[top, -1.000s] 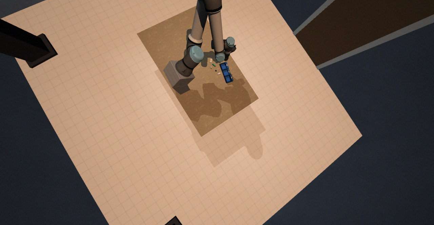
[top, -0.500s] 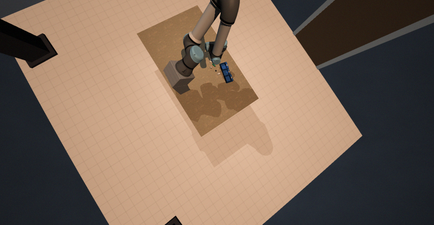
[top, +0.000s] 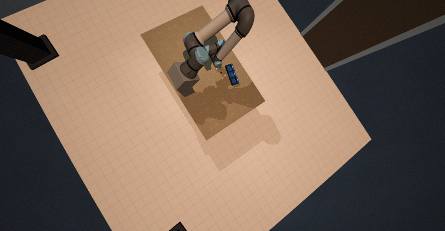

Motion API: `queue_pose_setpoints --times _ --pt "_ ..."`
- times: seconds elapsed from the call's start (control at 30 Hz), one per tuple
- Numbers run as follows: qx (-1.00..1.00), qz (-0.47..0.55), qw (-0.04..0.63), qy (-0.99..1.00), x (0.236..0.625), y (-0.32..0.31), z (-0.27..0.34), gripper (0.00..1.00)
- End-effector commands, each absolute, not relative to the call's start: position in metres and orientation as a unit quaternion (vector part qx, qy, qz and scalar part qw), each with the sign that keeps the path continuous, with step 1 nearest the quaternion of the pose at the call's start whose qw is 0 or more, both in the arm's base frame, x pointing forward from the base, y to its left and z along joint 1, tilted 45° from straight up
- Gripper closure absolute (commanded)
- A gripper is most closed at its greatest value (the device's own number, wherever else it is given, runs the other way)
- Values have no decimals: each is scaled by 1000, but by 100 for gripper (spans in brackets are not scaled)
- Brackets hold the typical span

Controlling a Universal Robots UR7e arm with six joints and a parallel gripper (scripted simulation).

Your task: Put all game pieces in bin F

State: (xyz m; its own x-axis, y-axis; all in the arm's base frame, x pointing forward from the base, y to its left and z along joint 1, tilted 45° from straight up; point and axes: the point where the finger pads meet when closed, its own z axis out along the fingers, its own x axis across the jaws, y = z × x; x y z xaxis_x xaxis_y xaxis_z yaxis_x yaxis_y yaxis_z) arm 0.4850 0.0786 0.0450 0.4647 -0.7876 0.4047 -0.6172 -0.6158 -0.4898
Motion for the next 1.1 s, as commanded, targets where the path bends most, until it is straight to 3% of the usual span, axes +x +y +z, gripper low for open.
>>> queue_pose_setpoints --times 0.0,1.07 --pt "-851 -362 115 364 490 88 37 21" --pt "-851 -363 115 362 492 79 40 21"
